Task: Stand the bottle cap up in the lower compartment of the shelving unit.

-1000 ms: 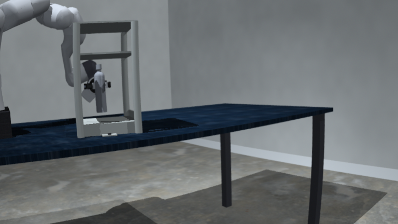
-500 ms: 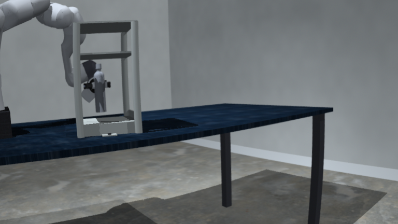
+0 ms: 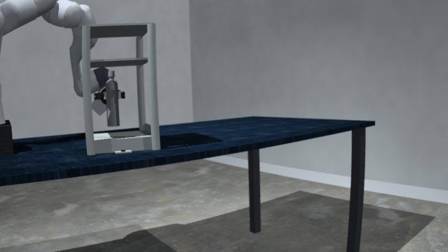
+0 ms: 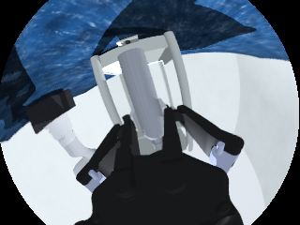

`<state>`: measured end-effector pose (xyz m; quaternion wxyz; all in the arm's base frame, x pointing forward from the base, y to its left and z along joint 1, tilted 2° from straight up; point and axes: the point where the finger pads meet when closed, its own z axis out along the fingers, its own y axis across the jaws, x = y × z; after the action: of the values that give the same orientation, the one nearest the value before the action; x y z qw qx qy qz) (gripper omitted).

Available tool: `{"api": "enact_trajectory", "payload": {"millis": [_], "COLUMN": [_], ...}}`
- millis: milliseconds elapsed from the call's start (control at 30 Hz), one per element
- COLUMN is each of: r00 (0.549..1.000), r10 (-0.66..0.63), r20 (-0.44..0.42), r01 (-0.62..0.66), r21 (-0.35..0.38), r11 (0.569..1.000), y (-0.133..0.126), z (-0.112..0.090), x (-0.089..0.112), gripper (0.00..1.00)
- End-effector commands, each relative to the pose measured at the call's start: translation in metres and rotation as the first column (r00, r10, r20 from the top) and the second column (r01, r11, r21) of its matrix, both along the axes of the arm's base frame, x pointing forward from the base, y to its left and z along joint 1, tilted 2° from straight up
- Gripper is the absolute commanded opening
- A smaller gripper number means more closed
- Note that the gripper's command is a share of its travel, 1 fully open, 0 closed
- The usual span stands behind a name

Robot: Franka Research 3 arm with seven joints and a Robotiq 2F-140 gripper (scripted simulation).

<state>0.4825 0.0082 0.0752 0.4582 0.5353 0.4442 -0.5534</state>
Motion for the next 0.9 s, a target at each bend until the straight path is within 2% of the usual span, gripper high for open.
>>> {"api": "enact_trajectory", "payload": {"millis": [0, 867], "r00": [1.000, 1.000], "r10": [0.003, 0.003], "r20": [0.016, 0.016], "r01": [-0.003, -0.003], "r21": [0.004, 0.004], "r11": [1.000, 1.000], "y": [-0.005, -0.075], "z": [0.000, 0.002], "x": [0.001, -0.012], "gripper": [0.00, 0.00]}}
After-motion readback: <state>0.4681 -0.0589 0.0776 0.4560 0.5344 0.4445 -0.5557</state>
